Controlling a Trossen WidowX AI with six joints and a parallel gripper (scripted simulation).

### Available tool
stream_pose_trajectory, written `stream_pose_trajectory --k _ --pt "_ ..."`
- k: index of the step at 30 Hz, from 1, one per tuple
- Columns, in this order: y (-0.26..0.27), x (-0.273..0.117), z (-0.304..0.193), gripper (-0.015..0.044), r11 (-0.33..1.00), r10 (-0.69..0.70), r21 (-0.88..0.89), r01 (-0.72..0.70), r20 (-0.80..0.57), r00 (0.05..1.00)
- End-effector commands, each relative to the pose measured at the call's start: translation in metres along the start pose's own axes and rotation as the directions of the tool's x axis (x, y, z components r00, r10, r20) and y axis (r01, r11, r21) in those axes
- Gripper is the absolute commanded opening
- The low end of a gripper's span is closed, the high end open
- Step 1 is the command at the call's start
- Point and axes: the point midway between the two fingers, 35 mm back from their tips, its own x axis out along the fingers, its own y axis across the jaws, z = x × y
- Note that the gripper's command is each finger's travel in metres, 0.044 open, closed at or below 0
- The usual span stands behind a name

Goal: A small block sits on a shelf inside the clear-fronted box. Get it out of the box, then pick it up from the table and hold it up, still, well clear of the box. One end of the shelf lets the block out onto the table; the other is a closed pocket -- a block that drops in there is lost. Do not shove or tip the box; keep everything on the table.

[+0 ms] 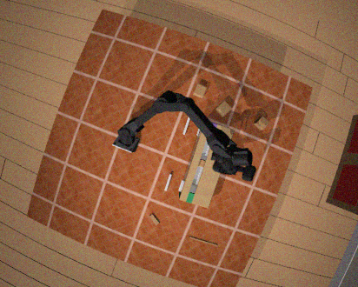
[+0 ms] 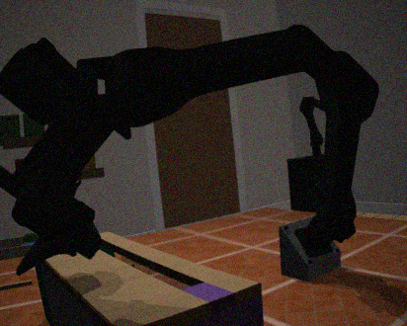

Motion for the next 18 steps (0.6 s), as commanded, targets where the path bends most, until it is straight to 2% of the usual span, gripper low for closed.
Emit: stream_pose_trajectory --k 1,8,18 --pt "0.056 -0.052 -0.011 0.0400 0.966 0.251 -0.044 -0.256 -0.086 0.964" --pt "0.097 -0.085 -0.009 0.0400 0.896 0.427 -0.084 -0.435 -0.097 0.899" --pt "0.151 -0.142 0.004 0.0400 0.743 0.650 -0.147 -0.653 -0.071 0.756"
